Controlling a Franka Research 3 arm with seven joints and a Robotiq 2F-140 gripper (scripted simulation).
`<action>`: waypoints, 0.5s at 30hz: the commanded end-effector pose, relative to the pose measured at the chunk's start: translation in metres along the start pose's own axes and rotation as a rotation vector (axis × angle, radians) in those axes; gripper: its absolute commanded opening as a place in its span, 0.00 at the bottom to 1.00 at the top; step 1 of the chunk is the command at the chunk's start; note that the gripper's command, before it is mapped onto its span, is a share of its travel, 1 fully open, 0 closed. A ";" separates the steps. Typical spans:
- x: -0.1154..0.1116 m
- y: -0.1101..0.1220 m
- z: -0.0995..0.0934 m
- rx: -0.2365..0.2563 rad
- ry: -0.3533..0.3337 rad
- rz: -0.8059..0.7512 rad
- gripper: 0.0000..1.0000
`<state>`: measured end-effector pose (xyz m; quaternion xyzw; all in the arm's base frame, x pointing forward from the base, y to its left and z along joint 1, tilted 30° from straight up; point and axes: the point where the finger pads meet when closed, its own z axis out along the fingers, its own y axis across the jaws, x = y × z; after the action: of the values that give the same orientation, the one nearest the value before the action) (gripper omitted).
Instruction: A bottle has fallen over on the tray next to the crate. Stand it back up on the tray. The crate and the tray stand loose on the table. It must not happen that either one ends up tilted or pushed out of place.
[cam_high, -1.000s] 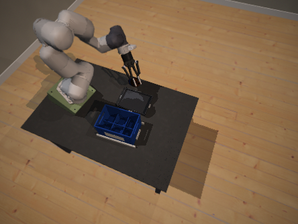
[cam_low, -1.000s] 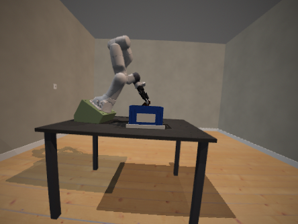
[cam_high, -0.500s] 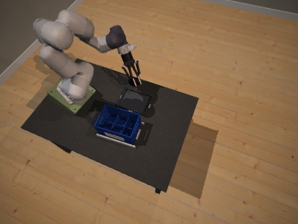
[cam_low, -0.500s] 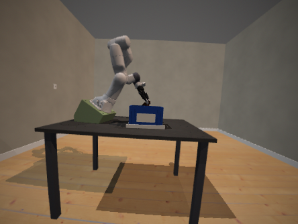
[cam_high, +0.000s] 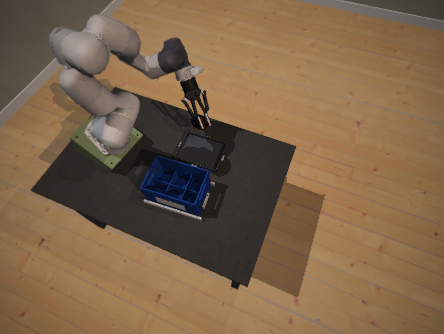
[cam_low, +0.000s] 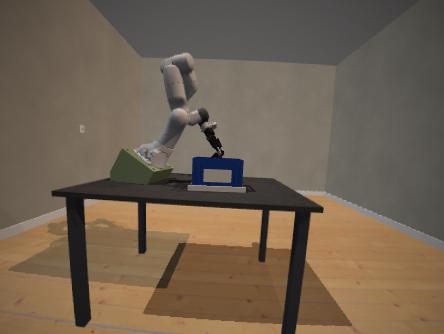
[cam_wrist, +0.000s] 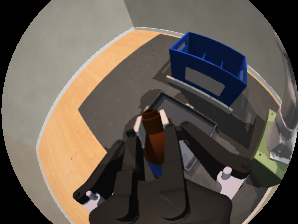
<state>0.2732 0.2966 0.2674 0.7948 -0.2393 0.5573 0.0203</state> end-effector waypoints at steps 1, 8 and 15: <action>0.001 -0.001 -0.001 0.002 0.003 0.010 0.00; 0.001 -0.001 -0.001 0.002 0.005 0.010 0.00; 0.001 -0.001 -0.001 0.001 0.017 0.010 0.00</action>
<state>0.2729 0.2971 0.2670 0.7933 -0.2385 0.5597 0.0214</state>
